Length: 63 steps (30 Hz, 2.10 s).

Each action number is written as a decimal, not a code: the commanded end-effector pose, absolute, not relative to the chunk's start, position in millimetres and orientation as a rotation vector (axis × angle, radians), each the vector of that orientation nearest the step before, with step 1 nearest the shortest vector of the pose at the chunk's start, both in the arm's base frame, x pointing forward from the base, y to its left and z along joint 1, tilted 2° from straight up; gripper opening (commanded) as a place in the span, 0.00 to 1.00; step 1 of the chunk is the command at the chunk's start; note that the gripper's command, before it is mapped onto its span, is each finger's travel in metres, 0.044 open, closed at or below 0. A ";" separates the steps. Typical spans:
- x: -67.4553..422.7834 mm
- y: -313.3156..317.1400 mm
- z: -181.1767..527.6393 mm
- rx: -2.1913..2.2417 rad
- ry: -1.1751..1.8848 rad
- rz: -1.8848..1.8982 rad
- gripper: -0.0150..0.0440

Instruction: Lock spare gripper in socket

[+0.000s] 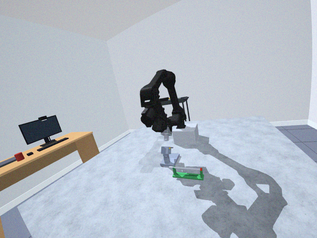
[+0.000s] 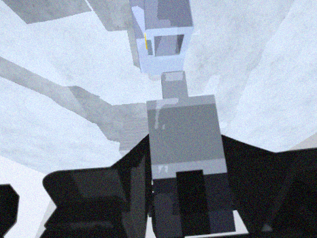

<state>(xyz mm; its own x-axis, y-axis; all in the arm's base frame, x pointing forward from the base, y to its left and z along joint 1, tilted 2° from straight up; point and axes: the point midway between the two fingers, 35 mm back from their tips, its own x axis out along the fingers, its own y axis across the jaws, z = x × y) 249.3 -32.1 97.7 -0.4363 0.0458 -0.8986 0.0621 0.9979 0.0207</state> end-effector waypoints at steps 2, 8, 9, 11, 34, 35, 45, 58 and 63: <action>251.1 -32.0 91.9 0.111 2.030 -0.032 0.25; 256.4 -30.8 86.3 0.118 2.028 -0.035 0.25; 257.1 -31.0 85.1 0.118 2.028 -0.035 0.25; 258.5 -31.2 82.7 0.119 2.028 -0.035 0.25; 276.1 -32.2 56.3 0.120 2.025 -0.034 0.25; 276.9 -32.2 55.2 0.120 2.025 -0.034 0.25; 284.3 -32.6 44.1 0.120 2.024 -0.033 0.25; 281.8 -33.2 44.9 0.114 2.031 -0.032 0.25; 281.8 -33.2 44.9 0.114 2.031 -0.032 0.48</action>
<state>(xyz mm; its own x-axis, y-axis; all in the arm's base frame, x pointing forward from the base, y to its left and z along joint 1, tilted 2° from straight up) 281.7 -33.1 44.8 -0.4440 0.0668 -0.8935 0.0948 0.9951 0.0272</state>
